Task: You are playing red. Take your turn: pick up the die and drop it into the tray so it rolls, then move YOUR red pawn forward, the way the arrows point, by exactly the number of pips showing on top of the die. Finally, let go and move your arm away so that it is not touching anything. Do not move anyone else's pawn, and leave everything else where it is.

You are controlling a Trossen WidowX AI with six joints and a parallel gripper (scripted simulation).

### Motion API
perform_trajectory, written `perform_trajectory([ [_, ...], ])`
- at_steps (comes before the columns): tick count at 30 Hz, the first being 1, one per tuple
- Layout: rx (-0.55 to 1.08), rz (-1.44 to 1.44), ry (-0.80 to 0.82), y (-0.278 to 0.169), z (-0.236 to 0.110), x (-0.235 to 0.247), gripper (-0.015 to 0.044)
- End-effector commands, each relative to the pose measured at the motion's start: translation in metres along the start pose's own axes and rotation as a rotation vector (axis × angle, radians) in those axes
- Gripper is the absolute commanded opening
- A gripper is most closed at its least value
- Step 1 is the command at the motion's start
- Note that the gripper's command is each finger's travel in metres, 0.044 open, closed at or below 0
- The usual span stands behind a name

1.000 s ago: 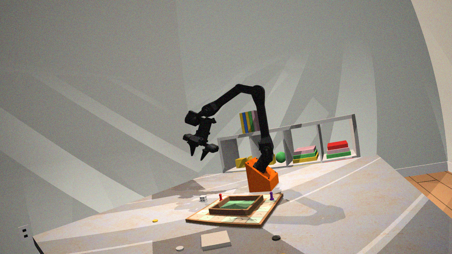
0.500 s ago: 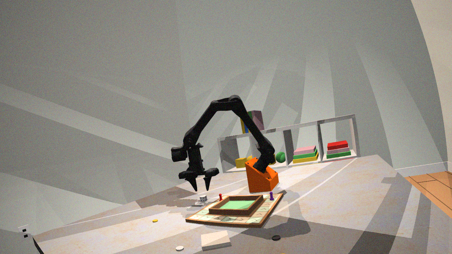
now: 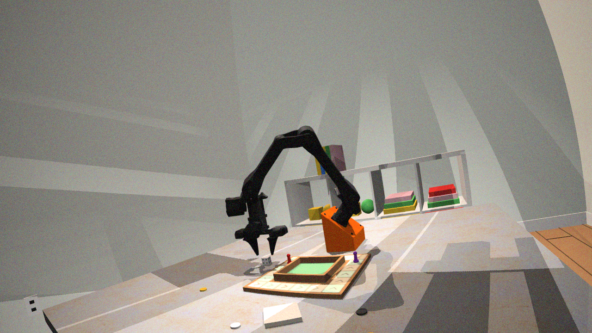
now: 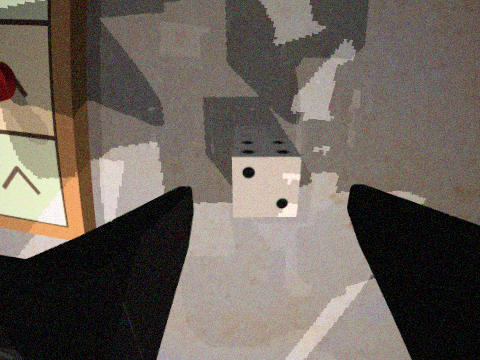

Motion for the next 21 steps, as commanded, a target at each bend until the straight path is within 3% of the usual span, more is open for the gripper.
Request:
perform_trajectory([
  [1,-0.003,0.005,0.002,0.001,0.005,0.001,0.0275],
  [14,-0.003,0.005,0.003,0.0,0.024,0.001,0.0275],
  [21,-0.003,0.005,0.003,0.0,0.024,0.001,0.0111],
])
Point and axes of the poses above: the point midway between the two fingers, 35 mm back from their tips, its own z axis out along the fingers, its own x axis across the jaws, y = z × x, the point moved 2 cm from there along -z, back along the fingers, and after that the axes turned 1 degree about -z, right-handed, at the moved point
